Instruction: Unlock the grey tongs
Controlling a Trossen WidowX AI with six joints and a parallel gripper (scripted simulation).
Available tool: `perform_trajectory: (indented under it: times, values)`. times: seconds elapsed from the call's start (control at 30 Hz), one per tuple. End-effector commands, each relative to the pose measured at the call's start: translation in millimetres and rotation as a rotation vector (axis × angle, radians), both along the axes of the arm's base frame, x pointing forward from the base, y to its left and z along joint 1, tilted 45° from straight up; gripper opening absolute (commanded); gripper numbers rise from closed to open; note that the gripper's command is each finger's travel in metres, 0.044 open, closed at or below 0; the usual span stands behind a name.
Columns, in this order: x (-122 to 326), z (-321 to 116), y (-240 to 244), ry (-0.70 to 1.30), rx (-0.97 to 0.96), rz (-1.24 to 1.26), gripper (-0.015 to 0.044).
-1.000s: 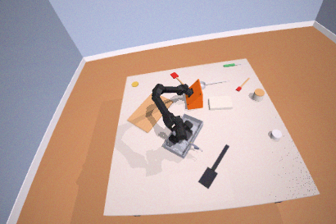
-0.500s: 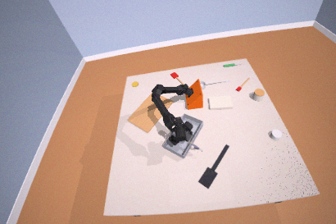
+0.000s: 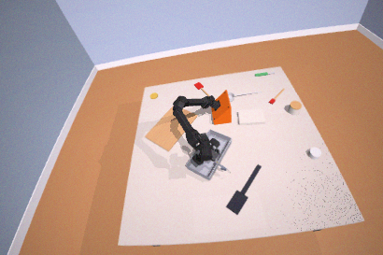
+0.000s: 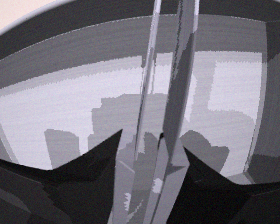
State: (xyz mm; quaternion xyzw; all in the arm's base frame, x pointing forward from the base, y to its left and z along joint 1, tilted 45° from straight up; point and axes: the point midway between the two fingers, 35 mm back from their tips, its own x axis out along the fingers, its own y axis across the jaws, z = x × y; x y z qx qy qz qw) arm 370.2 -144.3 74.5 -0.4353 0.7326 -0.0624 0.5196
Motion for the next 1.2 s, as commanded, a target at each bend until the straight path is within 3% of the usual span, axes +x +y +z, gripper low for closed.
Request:
perform_trajectory:
  times: [0.0,0.2,0.4,0.77,1.17]
  values:
    - [-0.3,0.0,0.1,0.000,0.001,-0.001,0.0052]
    - [-0.3,0.0,0.1,0.000,0.001,-0.001,0.0012]
    - [0.4,1.4,1.6,0.002,0.001,0.001,-0.0145]
    - [10.3,86.7,88.6,0.074,0.001,0.100,-0.0150]
    - [10.0,88.5,90.3,0.076,0.000,0.102,-0.0150]
